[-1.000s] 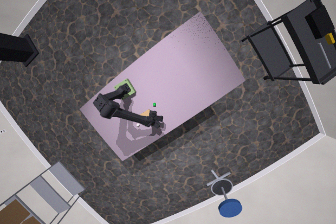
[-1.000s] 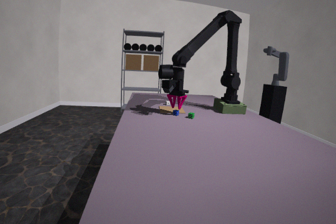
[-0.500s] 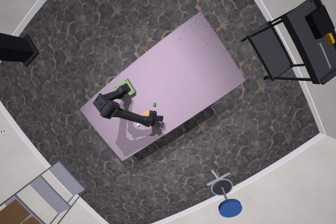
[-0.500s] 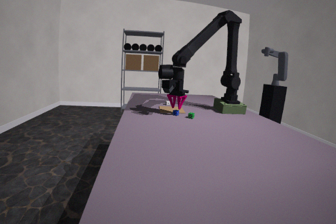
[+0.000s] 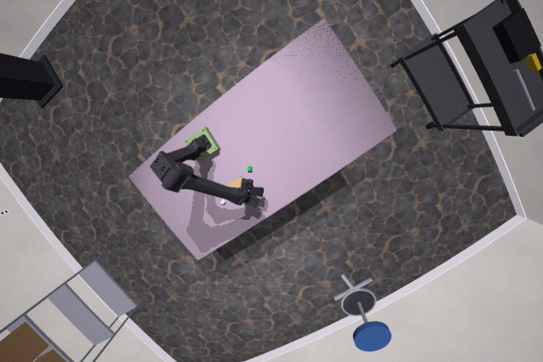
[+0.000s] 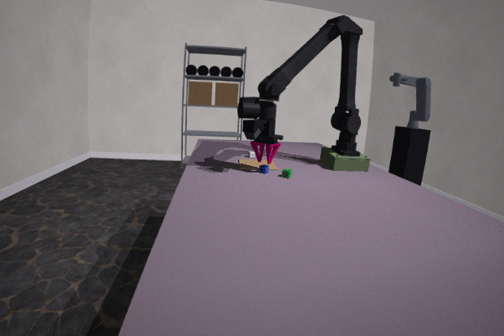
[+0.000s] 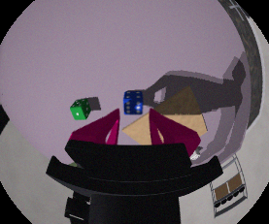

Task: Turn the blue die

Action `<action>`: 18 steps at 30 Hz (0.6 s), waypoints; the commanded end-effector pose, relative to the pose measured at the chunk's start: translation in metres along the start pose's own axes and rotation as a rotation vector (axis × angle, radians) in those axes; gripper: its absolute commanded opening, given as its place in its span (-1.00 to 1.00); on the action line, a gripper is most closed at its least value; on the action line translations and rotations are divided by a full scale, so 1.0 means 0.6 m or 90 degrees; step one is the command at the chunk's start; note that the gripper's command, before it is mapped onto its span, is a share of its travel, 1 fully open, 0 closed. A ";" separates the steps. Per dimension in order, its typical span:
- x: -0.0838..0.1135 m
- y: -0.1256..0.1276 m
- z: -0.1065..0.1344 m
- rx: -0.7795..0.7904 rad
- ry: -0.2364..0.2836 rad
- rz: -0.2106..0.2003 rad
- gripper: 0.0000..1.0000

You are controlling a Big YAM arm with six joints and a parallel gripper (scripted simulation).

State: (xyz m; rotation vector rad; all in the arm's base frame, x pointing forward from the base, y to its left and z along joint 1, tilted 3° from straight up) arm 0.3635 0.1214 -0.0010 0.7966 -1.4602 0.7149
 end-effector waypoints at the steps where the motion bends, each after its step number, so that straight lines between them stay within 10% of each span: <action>1: 0.014 -0.007 -0.030 0.008 -0.025 0.017 -0.22; 18: 0.022 -0.015 -0.048 0.005 -0.034 0.024 -0.22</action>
Point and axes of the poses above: the point where the finger pads meet when closed, its own x axis back along the fingers, its own y axis across the jaws, z = x × y, the point moved 1 cm from there along x, back along the fingers, and after that the axes turned 6 degrees about x, right-handed, at the moved point
